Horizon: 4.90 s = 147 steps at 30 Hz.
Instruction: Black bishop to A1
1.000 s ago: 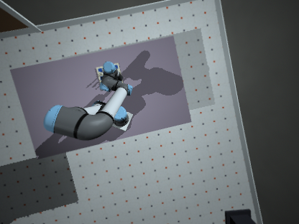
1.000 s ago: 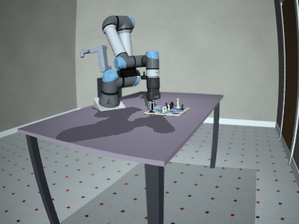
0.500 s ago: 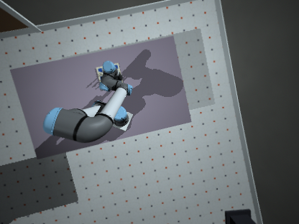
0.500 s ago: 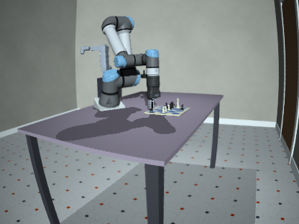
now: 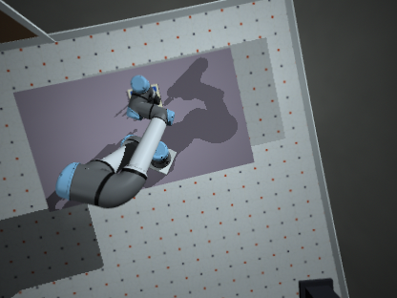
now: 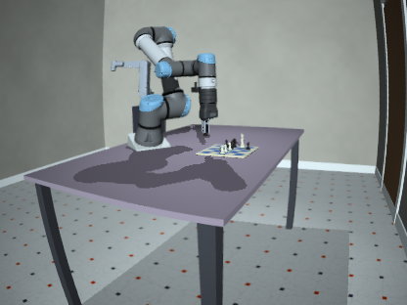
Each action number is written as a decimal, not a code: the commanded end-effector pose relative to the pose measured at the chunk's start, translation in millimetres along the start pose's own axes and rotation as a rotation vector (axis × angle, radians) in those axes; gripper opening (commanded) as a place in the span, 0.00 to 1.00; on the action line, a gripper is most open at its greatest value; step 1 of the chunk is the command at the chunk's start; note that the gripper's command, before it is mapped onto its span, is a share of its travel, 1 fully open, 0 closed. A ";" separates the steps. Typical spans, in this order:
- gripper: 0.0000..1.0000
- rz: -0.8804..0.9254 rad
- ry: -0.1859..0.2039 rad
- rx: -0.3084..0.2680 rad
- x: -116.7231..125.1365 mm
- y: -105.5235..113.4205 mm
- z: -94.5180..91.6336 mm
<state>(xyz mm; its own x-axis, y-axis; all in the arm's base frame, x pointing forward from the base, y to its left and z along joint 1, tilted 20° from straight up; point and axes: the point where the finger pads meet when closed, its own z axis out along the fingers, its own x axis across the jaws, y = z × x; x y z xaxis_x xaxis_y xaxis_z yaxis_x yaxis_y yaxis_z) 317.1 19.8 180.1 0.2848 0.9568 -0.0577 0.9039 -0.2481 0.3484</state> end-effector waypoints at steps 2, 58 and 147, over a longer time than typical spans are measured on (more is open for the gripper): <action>0.00 0.002 0.000 0.002 -0.3 0.8 -22.8; 0.00 -0.463 0.002 0.006 136.1 -69.5 -29.1; 0.00 -0.468 0.002 0.006 138.0 -71.3 66.9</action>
<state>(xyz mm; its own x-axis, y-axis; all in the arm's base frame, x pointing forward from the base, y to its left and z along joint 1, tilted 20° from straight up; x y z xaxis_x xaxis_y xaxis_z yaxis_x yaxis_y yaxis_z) 312.6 159.1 84.2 -0.1545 0.9662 -0.2063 0.9375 0.2093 0.2781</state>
